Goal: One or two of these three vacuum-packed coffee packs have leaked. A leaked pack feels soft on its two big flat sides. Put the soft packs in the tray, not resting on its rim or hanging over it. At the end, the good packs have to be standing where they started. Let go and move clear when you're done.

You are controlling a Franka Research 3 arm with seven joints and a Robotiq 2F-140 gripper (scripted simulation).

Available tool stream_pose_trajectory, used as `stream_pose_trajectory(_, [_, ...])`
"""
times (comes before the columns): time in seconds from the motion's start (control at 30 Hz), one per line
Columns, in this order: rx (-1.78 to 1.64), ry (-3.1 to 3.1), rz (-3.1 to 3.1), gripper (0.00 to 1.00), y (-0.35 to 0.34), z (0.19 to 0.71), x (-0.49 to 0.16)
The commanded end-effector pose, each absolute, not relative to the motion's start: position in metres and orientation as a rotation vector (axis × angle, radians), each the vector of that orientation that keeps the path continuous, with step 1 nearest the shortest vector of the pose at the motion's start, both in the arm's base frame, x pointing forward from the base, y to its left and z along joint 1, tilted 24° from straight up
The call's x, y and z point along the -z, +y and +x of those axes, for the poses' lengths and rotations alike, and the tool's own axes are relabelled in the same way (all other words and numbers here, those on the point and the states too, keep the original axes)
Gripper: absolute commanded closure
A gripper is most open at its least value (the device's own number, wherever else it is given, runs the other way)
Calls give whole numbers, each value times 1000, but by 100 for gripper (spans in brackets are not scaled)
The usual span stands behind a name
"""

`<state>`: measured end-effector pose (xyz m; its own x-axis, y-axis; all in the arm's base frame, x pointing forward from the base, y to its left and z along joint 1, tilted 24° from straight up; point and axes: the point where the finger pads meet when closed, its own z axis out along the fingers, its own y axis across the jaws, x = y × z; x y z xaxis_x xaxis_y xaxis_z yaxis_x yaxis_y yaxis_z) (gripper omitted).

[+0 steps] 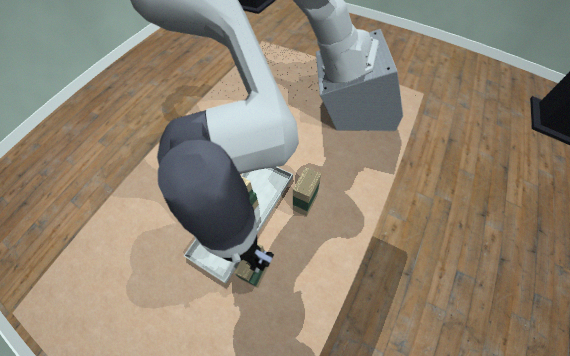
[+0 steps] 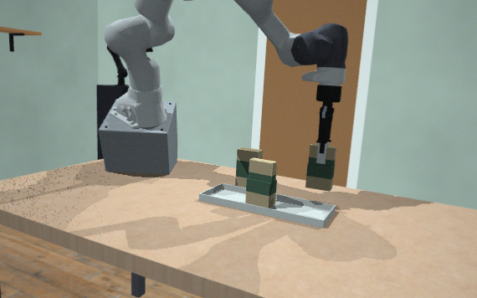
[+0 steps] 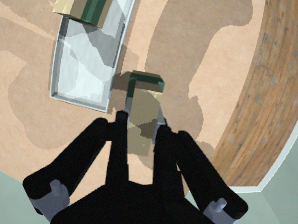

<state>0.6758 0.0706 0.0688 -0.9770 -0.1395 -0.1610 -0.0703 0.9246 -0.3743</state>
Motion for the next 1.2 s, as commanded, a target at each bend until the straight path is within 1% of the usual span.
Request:
stream_pose_trajectory(0.0, [552,2896,-170,76,69,677,-73])
stream_pose_trajectory(0.17, [552,2896,-170,76,52,677,-80])
stream_pose_trajectory(0.37, [552,2896,-170,76,15,677,-94])
stream_pose_trajectory(0.43, [552,2896,-170,76,15,677,-94])
stream_pose_trajectory(0.77, [552,2896,-170,76,-46,678,-118])
stream_pose_trajectory(1.17, [552,2896,-170,76,-58,678,-123])
